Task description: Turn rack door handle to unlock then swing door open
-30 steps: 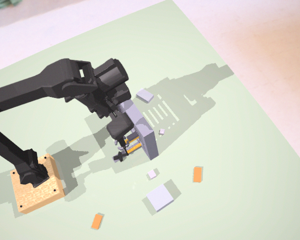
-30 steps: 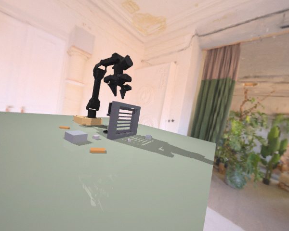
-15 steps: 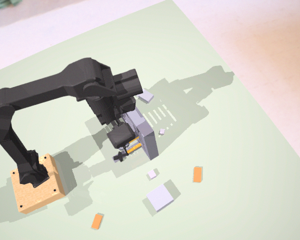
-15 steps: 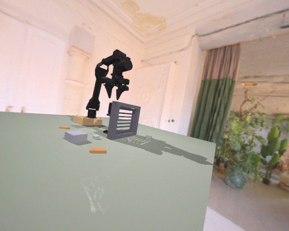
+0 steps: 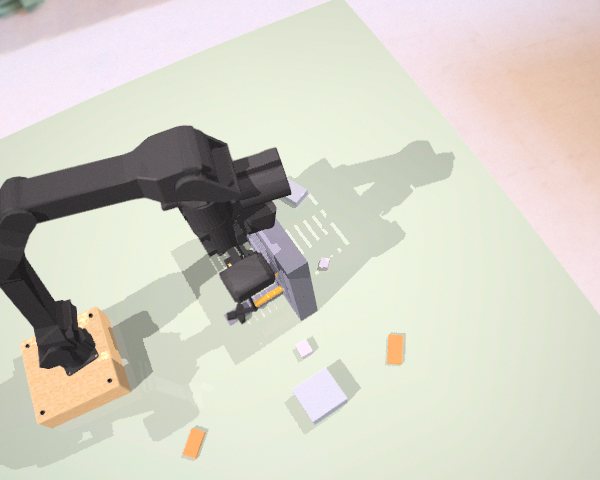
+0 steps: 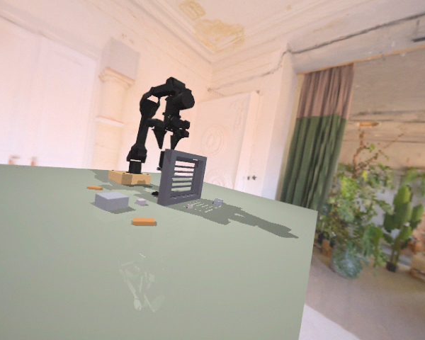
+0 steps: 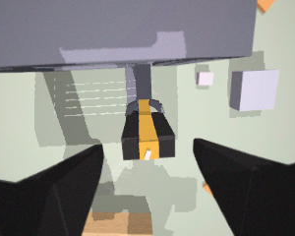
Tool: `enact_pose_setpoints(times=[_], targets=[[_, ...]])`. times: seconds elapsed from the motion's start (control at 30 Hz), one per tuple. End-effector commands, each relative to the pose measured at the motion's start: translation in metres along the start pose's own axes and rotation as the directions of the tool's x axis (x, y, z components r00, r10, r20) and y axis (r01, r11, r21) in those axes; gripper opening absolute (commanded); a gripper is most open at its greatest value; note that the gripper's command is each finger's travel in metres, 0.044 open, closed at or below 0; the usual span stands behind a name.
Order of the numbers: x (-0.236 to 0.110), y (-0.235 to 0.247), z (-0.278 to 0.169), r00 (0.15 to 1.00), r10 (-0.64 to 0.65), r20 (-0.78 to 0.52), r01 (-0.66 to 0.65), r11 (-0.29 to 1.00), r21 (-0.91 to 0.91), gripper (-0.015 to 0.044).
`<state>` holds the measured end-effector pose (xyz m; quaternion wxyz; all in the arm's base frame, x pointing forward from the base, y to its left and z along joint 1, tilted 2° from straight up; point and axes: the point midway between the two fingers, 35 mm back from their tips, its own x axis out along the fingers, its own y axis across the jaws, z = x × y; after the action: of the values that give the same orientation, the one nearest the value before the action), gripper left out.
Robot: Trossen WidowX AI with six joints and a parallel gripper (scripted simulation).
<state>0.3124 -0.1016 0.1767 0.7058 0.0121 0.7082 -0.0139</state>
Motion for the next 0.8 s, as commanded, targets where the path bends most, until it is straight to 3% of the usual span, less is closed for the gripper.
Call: enact_pose_setpoints(times=[0.0, 0.77], targets=[[0.008, -0.001, -0.001, 1.0, -0.005, -0.003, 0.005, 1.0, -0.003, 0.0295], [0.045, -0.001, -0.002, 1.0, -0.005, -0.003, 0.005, 1.0, -0.003, 0.0295]])
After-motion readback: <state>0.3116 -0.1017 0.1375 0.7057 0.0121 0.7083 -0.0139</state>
